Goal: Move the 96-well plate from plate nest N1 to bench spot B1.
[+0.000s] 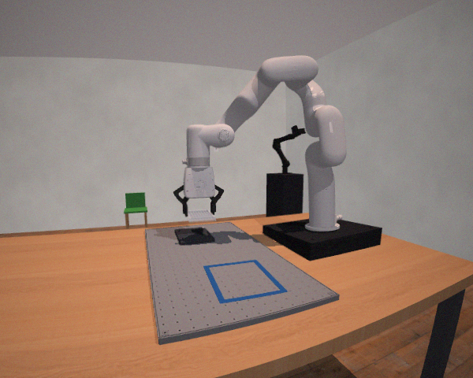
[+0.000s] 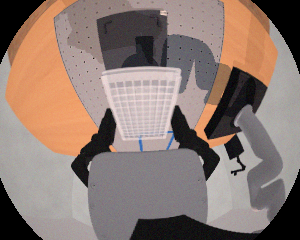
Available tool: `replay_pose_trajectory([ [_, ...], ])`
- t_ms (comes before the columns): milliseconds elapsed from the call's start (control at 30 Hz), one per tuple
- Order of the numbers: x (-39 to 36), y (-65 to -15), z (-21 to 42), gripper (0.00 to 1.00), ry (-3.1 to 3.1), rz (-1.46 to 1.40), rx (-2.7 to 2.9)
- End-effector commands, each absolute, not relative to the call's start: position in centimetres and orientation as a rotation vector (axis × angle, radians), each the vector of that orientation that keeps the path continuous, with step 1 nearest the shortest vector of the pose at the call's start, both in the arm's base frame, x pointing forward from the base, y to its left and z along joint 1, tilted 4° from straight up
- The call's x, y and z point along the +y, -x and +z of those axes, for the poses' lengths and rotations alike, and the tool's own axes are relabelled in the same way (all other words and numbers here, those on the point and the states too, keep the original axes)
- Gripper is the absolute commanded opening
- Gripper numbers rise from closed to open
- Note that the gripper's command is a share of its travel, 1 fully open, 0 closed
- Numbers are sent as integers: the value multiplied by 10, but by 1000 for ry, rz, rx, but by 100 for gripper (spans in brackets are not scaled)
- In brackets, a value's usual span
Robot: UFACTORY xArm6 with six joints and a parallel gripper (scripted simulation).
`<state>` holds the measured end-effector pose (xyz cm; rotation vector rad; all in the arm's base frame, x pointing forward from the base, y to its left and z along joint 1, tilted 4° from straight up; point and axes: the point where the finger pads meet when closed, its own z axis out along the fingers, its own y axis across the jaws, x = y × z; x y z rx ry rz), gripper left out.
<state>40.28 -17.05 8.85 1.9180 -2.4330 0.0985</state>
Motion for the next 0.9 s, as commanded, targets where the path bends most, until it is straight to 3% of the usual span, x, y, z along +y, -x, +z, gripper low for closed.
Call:
replay_pose_trajectory([
  [0, -158, -405, 89, 0, -1919, 105, -2435],
  [867, -85, -409, 81, 0, -1919, 104, -2435],
])
